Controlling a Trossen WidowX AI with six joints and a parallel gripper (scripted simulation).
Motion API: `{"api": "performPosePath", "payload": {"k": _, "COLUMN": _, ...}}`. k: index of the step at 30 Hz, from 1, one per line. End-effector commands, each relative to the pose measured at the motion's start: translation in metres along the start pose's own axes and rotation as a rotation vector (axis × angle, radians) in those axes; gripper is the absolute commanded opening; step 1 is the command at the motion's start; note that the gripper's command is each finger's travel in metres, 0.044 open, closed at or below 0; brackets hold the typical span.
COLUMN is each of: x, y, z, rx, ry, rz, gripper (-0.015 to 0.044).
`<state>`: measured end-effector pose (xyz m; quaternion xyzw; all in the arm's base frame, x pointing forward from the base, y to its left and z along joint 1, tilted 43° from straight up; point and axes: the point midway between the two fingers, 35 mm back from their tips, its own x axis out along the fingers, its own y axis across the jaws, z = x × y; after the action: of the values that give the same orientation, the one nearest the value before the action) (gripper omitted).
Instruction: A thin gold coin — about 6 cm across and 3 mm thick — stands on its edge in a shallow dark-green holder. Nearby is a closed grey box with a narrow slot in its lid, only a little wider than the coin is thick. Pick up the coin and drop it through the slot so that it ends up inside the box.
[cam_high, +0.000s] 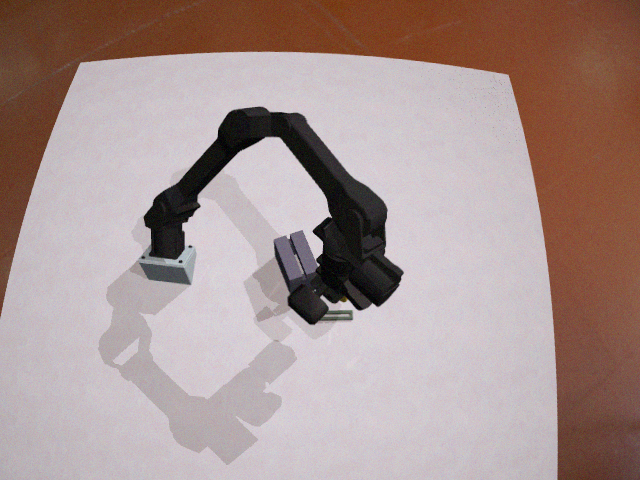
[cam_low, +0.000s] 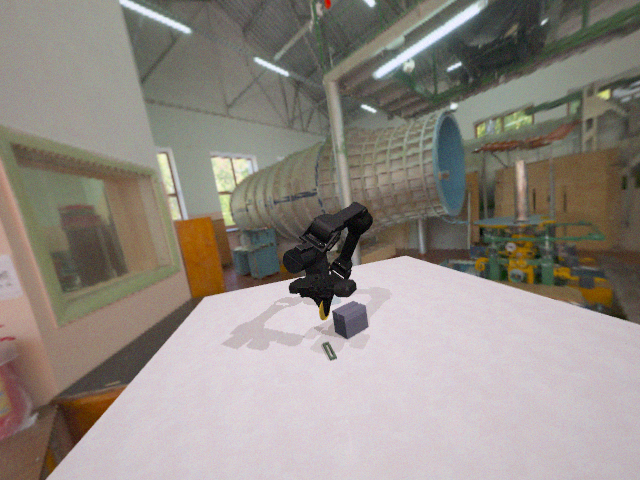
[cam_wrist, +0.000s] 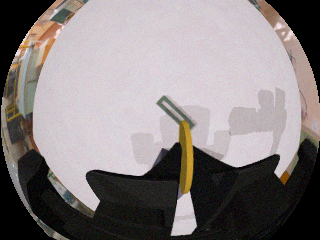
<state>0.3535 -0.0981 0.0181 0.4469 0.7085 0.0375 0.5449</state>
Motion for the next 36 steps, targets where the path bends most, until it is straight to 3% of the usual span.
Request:
{"api": "performPosePath", "payload": {"k": 1, "x": 0.0, "y": 0.0, "z": -0.001, "rx": 0.12, "ry": -0.002, "rz": -0.002, "gripper": 0.0}}
{"api": "performPosePath", "payload": {"k": 11, "x": 0.0, "y": 0.001, "z": -0.004, "rx": 0.438, "ry": -0.002, "rz": -0.002, "gripper": 0.0}}
{"api": "performPosePath", "payload": {"k": 36, "x": -0.004, "y": 0.013, "z": -0.053, "rx": 0.446, "ry": 0.001, "rz": -0.002, "gripper": 0.0}}
